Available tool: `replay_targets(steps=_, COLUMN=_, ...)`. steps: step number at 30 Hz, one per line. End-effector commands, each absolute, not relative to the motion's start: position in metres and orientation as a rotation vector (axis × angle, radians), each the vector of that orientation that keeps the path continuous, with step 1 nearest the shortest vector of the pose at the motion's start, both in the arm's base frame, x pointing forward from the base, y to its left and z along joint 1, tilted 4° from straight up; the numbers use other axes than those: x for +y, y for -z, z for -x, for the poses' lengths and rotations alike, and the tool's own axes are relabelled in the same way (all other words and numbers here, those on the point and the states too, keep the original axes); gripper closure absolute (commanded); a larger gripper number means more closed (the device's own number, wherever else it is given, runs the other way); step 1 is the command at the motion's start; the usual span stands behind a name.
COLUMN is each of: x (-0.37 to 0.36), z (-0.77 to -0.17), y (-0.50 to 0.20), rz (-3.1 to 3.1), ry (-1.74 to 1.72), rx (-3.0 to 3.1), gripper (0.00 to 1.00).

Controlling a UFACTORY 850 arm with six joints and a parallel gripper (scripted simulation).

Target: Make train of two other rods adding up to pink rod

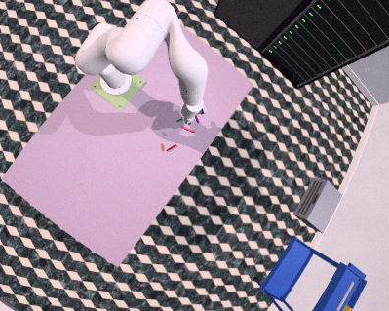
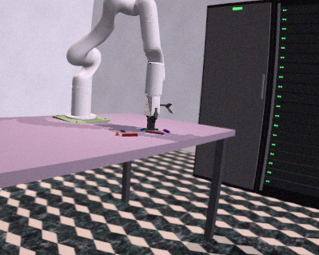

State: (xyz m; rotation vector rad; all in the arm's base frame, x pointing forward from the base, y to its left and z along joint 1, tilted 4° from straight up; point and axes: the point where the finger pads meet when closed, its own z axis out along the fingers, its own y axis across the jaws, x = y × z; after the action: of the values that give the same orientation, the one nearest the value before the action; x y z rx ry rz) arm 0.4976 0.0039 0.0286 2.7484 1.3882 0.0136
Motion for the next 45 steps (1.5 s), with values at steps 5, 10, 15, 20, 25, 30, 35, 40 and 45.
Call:
replay_targets(steps=5, x=0.0039, z=-0.4986, y=-0.0275, rz=-2.748, ry=-0.016, rx=1.388, gripper=0.96)
replay_targets(steps=10, x=0.0039, z=-0.4986, y=-0.0275, rz=-2.748, ry=-0.016, rx=1.388, gripper=0.96)
replay_targets(steps=15, x=0.0039, z=-0.4986, y=-0.0275, rz=-2.748, ry=-0.016, rx=1.388, gripper=0.96)
replay_targets(steps=20, x=0.0039, z=-0.4986, y=-0.0275, rz=-2.748, ry=-0.016, rx=1.388, gripper=0.96)
replay_targets(steps=25, x=0.0039, z=-0.4986, y=-0.0275, rz=-2.748, ry=-0.016, rx=1.388, gripper=0.96)
replay_targets(steps=30, x=0.0039, z=-0.4986, y=-0.0275, rz=-2.748, ry=-0.016, rx=1.388, gripper=0.96)
replay_targets(steps=35, x=0.0039, z=-0.4986, y=-0.0275, rz=-2.748, ry=-0.016, rx=1.388, gripper=0.96)
replay_targets(steps=40, x=0.0039, z=-0.4986, y=-0.0275, rz=-2.748, ry=-0.016, rx=1.388, gripper=0.96)
replay_targets(steps=45, x=0.0039, z=-0.4986, y=-0.0275, rz=-2.748, ry=-0.016, rx=1.388, gripper=0.88)
